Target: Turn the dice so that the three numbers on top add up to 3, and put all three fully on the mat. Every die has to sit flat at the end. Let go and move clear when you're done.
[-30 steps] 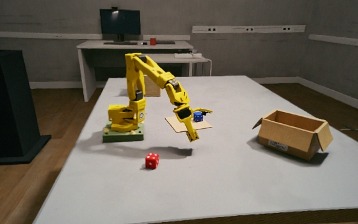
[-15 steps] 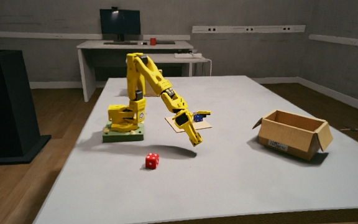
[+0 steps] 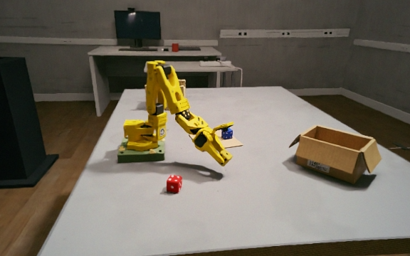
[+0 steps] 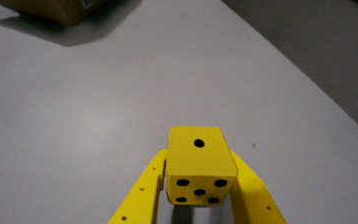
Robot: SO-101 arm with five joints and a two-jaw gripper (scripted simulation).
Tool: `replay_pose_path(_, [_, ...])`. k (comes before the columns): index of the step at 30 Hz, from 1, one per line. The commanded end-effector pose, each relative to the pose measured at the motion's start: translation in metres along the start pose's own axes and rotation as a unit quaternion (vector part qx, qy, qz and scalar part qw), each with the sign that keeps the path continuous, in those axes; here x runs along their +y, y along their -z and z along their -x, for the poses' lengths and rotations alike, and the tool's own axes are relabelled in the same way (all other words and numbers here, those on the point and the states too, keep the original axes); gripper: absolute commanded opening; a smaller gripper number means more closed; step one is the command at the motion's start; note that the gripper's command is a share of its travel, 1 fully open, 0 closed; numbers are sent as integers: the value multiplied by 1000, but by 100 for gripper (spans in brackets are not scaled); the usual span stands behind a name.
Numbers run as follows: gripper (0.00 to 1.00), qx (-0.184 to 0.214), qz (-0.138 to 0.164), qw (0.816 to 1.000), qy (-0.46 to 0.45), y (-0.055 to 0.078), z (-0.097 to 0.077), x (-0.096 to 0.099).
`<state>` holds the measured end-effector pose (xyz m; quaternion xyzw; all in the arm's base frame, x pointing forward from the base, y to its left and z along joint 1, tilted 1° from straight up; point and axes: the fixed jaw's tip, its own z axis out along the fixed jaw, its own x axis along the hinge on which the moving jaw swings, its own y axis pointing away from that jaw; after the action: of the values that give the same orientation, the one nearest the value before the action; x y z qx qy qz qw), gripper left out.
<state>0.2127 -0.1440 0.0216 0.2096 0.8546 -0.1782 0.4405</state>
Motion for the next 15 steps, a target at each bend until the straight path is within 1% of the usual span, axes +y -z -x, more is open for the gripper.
replay_pose_path(1, [0,-45,-7,998,-36,4,1,-1])
replay_pose_path(2, [0,-52,-8,998,-43,5,1,-2])
replay_pose_path(4, [0,-52,-8,998,-43,5,1,-2])
replay_pose_path(10, [0,-81,-9,994,-70,11,4,-2])
replay_pose_path(15, [0,-90,-9,993,-79,12,5,-2])
